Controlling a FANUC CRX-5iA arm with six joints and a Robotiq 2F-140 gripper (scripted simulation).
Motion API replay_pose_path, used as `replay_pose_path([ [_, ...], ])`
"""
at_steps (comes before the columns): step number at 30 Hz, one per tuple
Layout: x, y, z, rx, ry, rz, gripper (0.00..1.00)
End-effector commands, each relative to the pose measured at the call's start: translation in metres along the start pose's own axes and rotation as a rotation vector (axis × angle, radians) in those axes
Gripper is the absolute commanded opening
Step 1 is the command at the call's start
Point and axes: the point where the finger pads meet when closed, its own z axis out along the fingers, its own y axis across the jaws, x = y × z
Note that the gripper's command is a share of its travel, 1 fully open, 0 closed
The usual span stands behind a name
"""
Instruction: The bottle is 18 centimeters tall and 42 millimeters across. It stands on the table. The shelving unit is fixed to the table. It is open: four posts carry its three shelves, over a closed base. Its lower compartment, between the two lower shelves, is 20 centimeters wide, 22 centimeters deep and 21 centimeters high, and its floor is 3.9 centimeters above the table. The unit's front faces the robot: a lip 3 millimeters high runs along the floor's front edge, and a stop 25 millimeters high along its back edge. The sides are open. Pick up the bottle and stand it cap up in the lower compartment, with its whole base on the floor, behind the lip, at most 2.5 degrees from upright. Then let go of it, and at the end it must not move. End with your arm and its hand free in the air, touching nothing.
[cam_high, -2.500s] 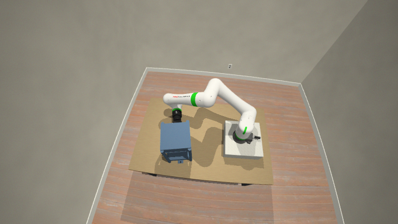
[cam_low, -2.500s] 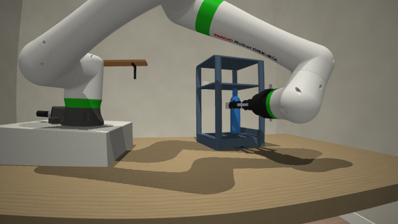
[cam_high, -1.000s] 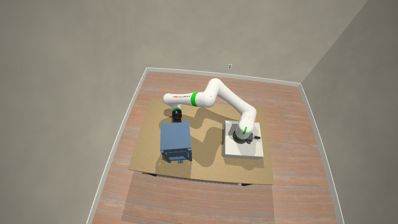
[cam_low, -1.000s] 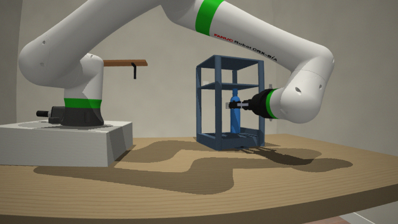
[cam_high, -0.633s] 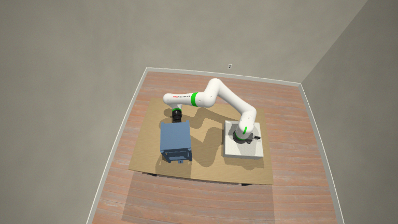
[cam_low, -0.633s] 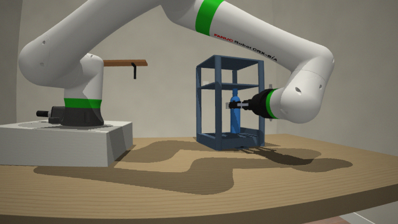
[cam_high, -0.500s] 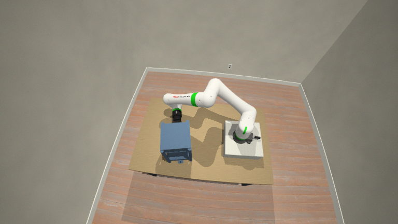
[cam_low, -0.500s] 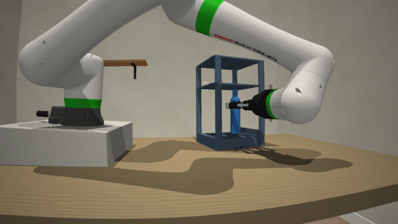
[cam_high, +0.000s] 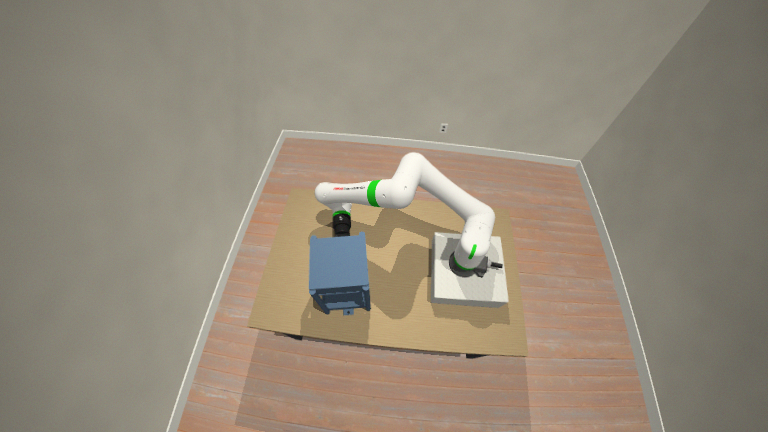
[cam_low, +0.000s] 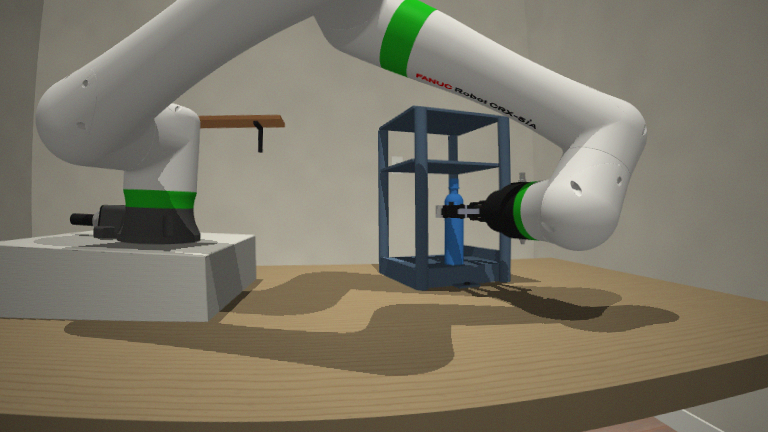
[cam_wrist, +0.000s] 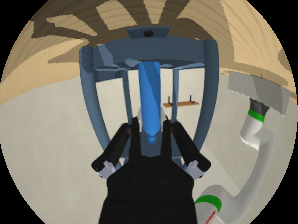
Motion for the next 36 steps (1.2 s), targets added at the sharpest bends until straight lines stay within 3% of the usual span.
replay_pose_path([
  [1, -0.0001, -0.0001, 0.0, 0.0, 0.0, 0.0, 0.0],
  [34, -0.0001, -0.0001, 0.0, 0.0, 0.0, 0.0, 0.0],
  [35, -0.0001, -0.0001, 0.0, 0.0, 0.0, 0.0, 0.07],
  [36, -0.0001, -0.0001, 0.0, 0.0, 0.0, 0.0, 0.07],
])
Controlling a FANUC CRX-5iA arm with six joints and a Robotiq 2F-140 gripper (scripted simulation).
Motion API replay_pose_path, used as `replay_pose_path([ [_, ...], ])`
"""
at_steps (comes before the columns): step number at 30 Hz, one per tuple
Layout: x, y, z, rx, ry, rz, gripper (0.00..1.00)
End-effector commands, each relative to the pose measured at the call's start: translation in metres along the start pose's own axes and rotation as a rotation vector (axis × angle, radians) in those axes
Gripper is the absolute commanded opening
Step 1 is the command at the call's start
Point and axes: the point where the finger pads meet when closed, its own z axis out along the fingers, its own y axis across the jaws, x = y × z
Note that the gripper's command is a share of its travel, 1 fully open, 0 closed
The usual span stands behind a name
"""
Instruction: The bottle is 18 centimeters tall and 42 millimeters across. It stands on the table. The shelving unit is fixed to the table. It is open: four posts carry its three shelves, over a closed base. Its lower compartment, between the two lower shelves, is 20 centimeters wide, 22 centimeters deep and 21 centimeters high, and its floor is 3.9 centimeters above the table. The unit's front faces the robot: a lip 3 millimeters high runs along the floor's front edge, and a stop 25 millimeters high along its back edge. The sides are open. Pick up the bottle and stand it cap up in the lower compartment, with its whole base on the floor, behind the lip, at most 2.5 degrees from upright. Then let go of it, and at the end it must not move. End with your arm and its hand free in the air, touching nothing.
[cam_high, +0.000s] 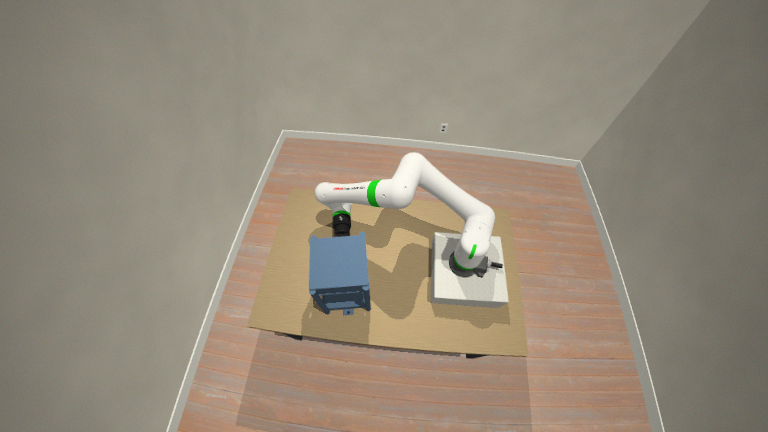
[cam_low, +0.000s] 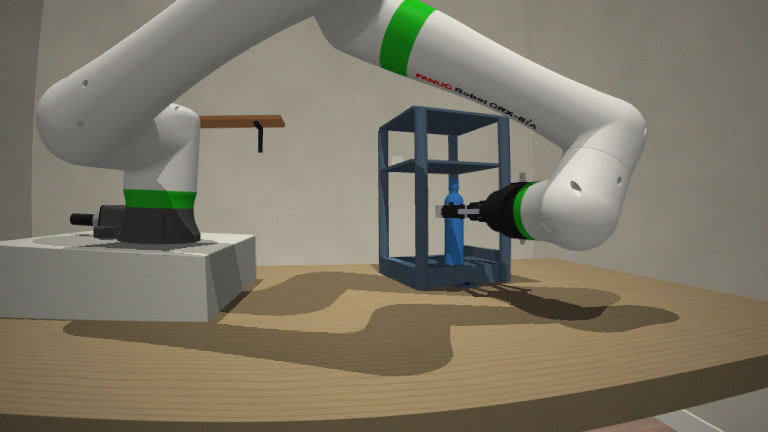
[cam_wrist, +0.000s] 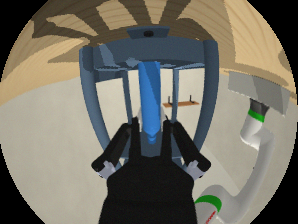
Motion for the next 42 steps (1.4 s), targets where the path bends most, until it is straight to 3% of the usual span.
replay_pose_path([
  [1, -0.0002, -0.0001, 0.0, 0.0, 0.0, 0.0, 0.07],
  [2, -0.0002, -0.0001, 0.0, 0.0, 0.0, 0.0, 0.14],
  [4, -0.0002, -0.0001, 0.0, 0.0, 0.0, 0.0, 0.14],
  [5, -0.0002, -0.0001, 0.0, 0.0, 0.0, 0.0, 0.21],
  [9, -0.0002, -0.0001, 0.0, 0.0, 0.0, 0.0, 0.21],
  [10, -0.0002, -0.0001, 0.0, 0.0, 0.0, 0.0, 0.29],
  [12, -0.0002, -0.0001, 0.0, 0.0, 0.0, 0.0, 0.29],
  [13, -0.0002, -0.0001, 0.0, 0.0, 0.0, 0.0, 0.36],
  [42, -0.0002, -0.0001, -0.0021, 0.0, 0.0, 0.0, 0.36],
])
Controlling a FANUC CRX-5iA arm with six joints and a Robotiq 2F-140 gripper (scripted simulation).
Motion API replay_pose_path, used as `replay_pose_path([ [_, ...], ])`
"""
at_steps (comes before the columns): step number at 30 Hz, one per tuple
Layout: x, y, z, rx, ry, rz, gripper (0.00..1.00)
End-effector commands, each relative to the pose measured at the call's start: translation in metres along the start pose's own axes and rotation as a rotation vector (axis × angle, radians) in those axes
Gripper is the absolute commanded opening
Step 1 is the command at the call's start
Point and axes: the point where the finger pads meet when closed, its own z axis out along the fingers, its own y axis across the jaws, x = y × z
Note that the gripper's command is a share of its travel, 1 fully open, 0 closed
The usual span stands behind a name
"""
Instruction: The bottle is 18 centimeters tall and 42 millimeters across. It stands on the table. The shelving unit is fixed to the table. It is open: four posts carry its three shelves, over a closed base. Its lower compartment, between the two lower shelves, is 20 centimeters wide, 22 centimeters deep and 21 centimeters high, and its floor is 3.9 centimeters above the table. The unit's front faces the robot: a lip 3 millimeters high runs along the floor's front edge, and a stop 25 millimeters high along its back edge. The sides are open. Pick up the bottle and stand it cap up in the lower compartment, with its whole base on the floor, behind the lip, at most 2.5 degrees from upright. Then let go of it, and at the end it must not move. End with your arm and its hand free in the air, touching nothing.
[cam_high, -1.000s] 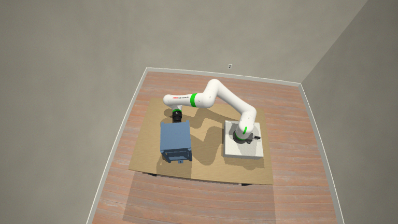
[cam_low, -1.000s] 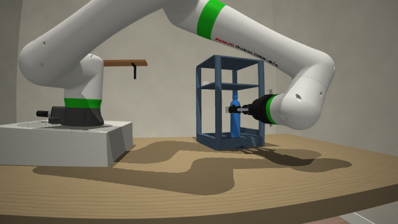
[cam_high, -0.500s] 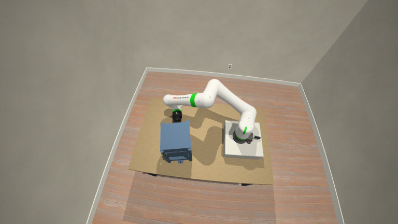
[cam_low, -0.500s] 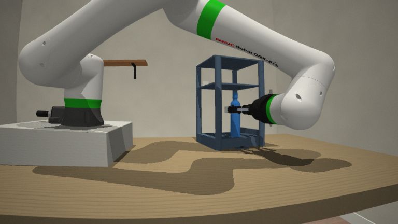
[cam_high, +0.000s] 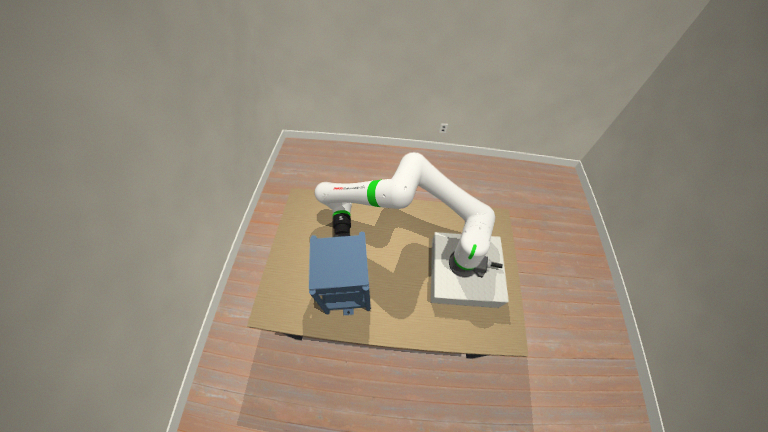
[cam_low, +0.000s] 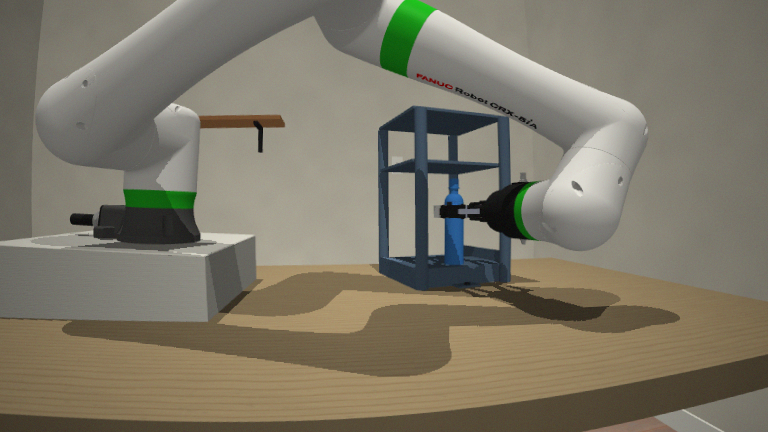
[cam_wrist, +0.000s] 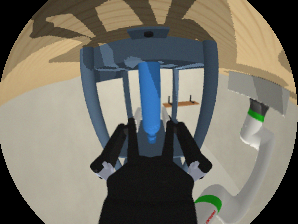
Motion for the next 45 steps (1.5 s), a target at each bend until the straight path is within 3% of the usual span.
replay_pose_path([
  [1, 0.0, 0.0, -0.001, 0.0, 0.0, 0.0, 0.36],
  [45, 0.0, 0.0, -0.034, 0.0, 0.0, 0.0, 0.36],
])
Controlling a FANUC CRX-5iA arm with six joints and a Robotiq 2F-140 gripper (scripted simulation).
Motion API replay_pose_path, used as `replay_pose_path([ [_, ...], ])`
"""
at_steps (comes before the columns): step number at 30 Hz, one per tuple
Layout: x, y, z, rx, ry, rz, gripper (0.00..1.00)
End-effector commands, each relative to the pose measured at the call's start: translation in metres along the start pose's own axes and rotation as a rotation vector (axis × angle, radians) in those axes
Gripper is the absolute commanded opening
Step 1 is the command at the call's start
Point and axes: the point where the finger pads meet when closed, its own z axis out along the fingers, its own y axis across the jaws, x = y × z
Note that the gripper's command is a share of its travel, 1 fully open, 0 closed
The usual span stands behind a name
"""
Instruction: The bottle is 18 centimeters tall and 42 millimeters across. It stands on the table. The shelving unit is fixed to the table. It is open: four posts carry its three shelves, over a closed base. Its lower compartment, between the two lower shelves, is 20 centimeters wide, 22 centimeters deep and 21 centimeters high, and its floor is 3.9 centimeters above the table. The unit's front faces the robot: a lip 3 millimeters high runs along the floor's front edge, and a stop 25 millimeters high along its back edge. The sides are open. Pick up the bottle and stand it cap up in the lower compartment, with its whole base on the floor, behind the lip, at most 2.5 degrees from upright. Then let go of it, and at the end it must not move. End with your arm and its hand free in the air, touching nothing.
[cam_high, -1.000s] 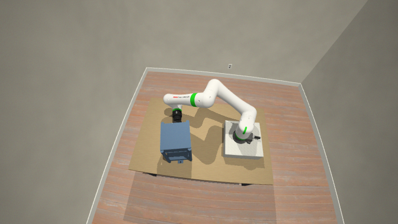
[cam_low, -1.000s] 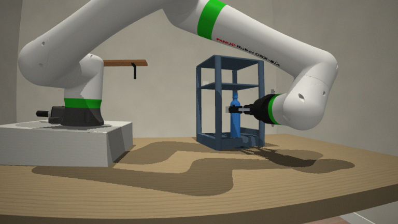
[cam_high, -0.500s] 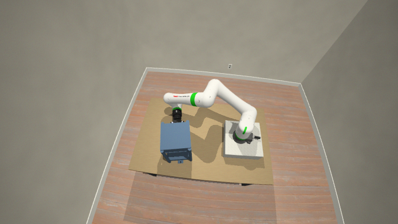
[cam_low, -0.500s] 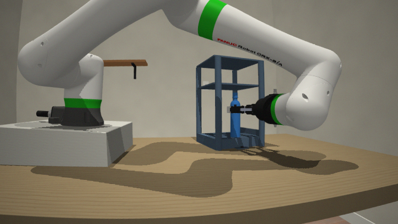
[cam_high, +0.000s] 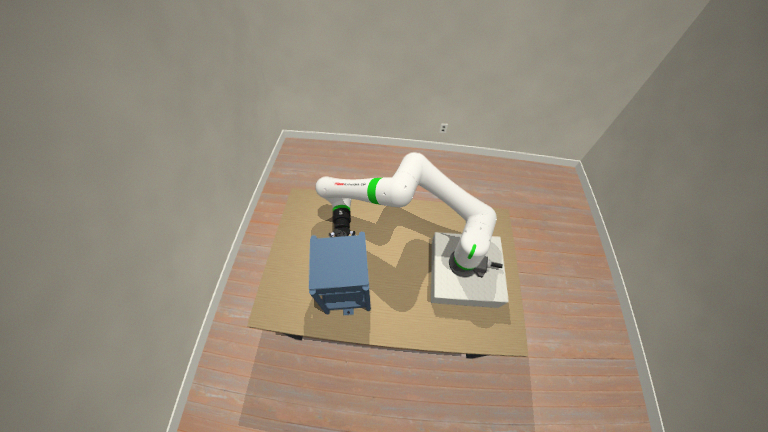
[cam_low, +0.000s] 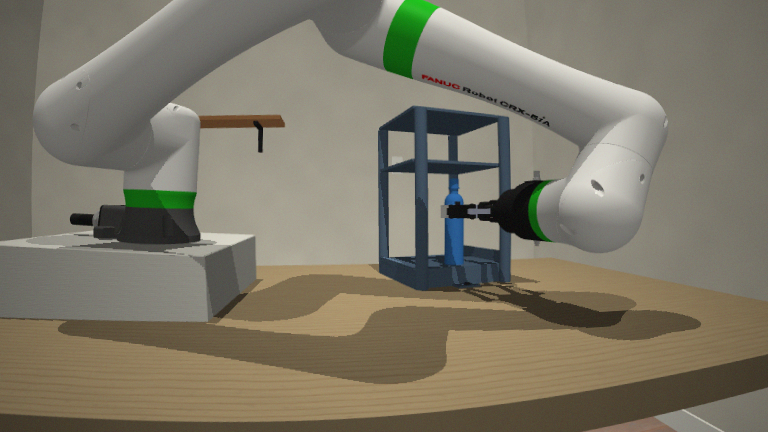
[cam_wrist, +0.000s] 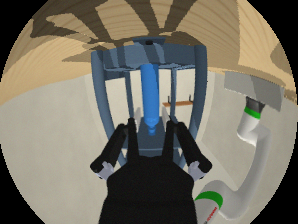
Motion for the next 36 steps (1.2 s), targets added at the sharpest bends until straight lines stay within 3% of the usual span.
replay_pose_path([
  [1, 0.0, 0.0, -0.002, 0.0, 0.0, 0.0, 0.36],
  [36, 0.0, 0.0, -0.024, 0.0, 0.0, 0.0, 0.36],
])
